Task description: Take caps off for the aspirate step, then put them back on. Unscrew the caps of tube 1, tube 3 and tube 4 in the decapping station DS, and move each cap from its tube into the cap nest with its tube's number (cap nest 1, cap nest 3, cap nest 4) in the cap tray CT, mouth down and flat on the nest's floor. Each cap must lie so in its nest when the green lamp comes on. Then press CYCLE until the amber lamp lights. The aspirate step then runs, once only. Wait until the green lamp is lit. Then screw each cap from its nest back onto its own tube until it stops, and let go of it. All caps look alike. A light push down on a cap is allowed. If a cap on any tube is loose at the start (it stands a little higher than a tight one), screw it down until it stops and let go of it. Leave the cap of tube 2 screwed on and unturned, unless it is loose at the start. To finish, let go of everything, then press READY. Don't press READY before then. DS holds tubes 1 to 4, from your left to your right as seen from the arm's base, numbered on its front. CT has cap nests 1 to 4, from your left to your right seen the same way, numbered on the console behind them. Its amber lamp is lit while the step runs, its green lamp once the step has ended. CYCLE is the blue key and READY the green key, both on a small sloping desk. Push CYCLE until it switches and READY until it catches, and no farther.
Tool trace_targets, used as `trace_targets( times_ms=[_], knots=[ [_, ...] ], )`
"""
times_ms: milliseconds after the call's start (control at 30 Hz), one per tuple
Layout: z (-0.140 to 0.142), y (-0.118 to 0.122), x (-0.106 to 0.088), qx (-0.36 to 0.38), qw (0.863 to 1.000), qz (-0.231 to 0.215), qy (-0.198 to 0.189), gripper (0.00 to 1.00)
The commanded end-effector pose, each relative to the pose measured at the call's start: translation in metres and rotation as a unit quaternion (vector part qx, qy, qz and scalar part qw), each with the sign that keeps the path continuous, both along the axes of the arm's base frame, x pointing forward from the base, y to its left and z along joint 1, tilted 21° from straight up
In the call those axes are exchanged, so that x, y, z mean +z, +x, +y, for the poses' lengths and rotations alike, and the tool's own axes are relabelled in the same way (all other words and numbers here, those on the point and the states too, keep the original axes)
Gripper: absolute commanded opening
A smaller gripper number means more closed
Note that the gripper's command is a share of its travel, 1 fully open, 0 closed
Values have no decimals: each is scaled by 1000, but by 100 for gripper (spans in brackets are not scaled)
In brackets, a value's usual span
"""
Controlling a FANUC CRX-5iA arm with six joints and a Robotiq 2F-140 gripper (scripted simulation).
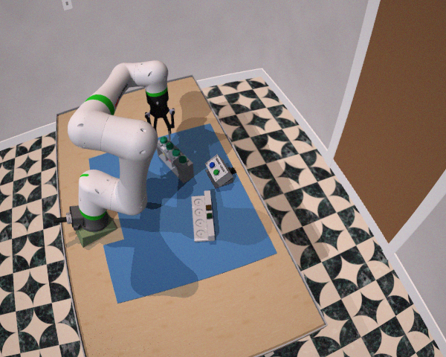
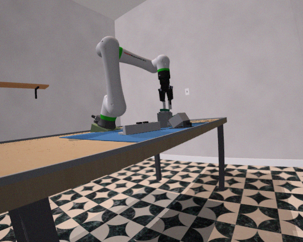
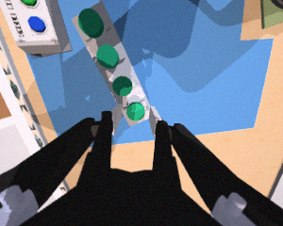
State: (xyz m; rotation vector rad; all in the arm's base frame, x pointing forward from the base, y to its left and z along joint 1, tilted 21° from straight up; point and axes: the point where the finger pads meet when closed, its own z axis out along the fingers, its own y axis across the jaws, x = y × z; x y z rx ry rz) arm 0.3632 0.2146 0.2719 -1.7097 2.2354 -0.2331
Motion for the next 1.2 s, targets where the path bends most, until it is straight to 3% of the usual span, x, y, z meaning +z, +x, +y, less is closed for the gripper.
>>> trace_targets(
  times_ms=[0, 700, 733, 1167],
  knots=[
    [0, 1, -1, 0, 1000, 0, 0, 35],
    [1, 3, -9, 0, 1000, 0, 0, 35],
    [1, 3, -9, 0, 1000, 0, 0, 0],
    [1, 3, -9, 0, 1000, 0, 0, 0]
  ],
)
